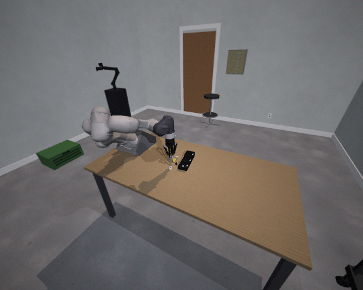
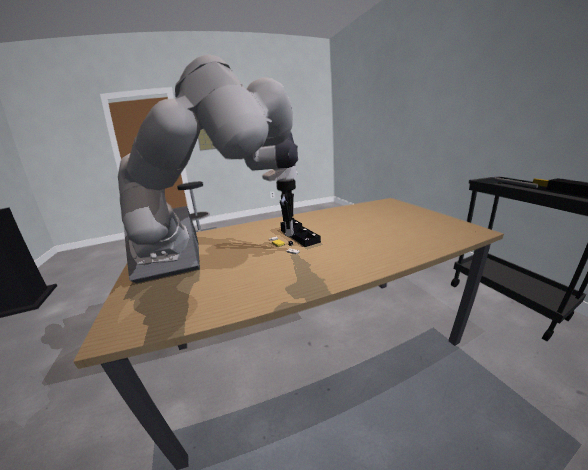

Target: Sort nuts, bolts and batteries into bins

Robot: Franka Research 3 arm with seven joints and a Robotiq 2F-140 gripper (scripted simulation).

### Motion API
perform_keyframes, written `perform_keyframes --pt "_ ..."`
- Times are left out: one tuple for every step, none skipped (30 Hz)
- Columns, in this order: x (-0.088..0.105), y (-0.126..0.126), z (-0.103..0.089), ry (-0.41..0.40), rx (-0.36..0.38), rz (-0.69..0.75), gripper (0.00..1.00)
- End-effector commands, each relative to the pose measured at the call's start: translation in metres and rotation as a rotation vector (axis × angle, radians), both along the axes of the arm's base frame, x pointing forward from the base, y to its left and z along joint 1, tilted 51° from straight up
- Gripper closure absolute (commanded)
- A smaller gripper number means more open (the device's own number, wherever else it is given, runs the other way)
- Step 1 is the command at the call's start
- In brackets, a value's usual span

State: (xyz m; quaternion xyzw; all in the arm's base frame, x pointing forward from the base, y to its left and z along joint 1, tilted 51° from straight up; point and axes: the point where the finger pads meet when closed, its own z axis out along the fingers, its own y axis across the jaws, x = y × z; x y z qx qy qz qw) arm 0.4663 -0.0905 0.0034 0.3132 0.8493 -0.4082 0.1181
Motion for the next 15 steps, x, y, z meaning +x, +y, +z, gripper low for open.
perform_keyframes --pt "0.007 0.010 -0.014 -0.022 -0.014 -0.019 0.97" --pt "0.010 0.013 -0.018 -0.022 -0.014 -0.019 0.97" --pt "0.012 0.016 -0.022 -0.022 -0.014 -0.019 0.97" --pt "0.014 0.020 -0.027 -0.022 -0.014 -0.019 0.97" --pt "0.017 0.023 -0.031 -0.022 -0.014 -0.019 0.97" --pt "0.019 0.027 -0.036 -0.022 -0.014 -0.019 0.97" --pt "0.021 0.030 -0.040 -0.022 -0.014 -0.019 0.97" --pt "0.024 0.033 -0.044 -0.022 -0.014 -0.019 0.97" --pt "0.024 0.033 -0.044 -0.022 -0.014 -0.019 0.97" --pt "0.024 0.033 -0.044 -0.022 -0.014 -0.019 0.97" --pt "0.026 0.037 -0.049 -0.022 -0.014 -0.019 0.97" --pt "0.028 0.040 -0.053 -0.022 -0.014 -0.019 0.97" --pt "0.031 0.043 -0.057 -0.022 -0.014 -0.019 0.97" --pt "0.033 0.047 -0.062 -0.022 -0.014 -0.019 0.97" --pt "0.035 0.050 -0.066 -0.022 -0.014 -0.019 0.97"
